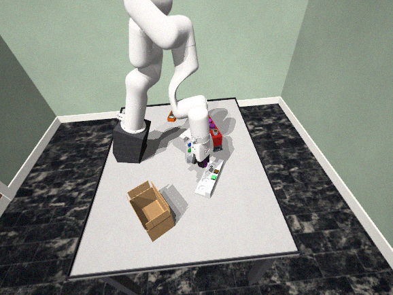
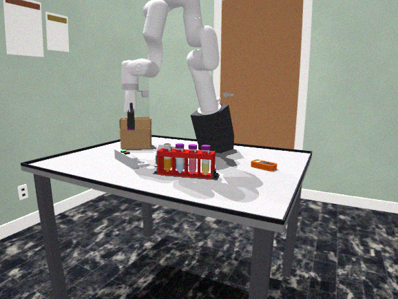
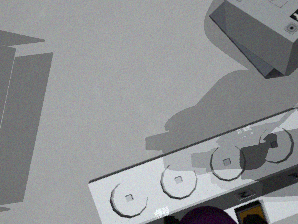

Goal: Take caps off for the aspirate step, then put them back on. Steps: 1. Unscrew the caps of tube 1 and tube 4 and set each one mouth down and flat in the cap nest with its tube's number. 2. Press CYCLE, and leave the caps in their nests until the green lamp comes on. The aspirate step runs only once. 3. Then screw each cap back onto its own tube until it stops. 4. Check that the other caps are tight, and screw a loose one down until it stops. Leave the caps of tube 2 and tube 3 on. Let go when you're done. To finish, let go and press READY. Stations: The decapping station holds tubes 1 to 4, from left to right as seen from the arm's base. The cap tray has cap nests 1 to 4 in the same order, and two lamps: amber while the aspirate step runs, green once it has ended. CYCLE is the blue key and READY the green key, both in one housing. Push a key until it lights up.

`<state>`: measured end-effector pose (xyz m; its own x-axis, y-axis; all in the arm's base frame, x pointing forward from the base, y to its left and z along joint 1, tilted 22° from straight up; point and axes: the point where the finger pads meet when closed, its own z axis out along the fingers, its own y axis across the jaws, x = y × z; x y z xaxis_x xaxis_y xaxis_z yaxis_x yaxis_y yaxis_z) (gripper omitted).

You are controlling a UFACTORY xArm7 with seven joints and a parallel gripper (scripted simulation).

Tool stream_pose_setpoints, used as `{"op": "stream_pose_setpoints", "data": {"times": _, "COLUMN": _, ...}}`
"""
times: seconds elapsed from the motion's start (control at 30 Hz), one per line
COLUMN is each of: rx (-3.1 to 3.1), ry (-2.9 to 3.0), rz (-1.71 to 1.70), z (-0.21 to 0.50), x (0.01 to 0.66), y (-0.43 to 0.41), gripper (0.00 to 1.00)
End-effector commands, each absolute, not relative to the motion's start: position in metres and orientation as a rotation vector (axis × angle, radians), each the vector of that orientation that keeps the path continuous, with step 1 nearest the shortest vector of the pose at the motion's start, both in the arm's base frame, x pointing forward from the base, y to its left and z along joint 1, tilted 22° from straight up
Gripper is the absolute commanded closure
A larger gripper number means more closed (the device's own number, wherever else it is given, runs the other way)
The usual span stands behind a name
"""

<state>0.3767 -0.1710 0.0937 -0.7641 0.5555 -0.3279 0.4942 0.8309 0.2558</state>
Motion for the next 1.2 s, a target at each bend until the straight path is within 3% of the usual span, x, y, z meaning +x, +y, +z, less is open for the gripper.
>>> {"op": "stream_pose_setpoints", "data": {"times": 0.0, "rx": 0.872, "ry": 2.631, "rz": 0.174, "z": 0.098, "x": 0.381, "y": -0.145, "gripper": 1.00}}
{"op": "stream_pose_setpoints", "data": {"times": 1.17, "rx": 0.871, "ry": 2.631, "rz": 0.175, "z": 0.110, "x": 0.410, "y": 0.071, "gripper": 1.00}}
